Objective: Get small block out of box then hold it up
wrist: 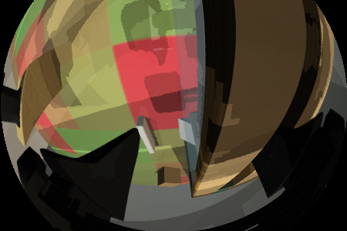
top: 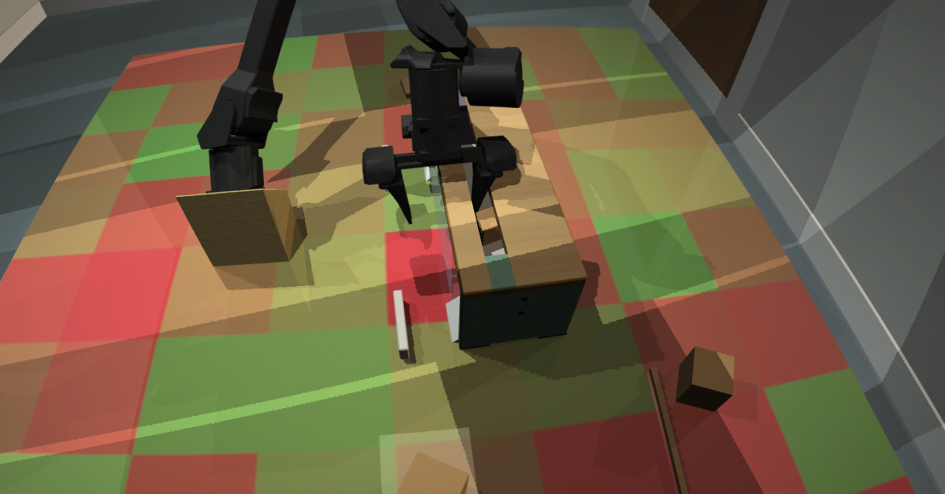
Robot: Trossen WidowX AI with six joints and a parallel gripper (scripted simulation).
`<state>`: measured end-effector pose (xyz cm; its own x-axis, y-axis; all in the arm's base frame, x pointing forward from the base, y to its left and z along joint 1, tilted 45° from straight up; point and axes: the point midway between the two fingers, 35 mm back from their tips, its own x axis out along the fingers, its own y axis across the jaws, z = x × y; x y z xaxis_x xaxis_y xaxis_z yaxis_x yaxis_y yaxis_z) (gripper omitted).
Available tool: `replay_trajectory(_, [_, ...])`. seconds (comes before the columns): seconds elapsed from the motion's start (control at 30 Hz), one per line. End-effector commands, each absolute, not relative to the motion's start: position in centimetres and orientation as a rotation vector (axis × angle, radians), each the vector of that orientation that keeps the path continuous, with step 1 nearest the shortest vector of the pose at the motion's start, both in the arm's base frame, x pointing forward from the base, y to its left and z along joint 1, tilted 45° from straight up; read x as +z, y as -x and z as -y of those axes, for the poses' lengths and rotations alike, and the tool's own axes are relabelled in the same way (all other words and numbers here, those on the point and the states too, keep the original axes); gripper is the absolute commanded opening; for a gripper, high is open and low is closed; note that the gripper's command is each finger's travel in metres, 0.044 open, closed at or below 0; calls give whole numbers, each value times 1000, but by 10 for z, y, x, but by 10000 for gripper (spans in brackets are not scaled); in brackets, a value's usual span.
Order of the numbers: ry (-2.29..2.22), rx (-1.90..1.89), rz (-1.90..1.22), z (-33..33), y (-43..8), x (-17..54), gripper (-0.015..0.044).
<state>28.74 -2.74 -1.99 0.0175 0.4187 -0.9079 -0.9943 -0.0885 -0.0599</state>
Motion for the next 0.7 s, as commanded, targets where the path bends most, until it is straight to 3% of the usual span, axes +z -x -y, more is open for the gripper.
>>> replay_trajectory(0.0, [971,1428,-813,23,-286,-16,400])
replay_trajectory(0.67, [971,1427,-814,33,-287,-26,400])
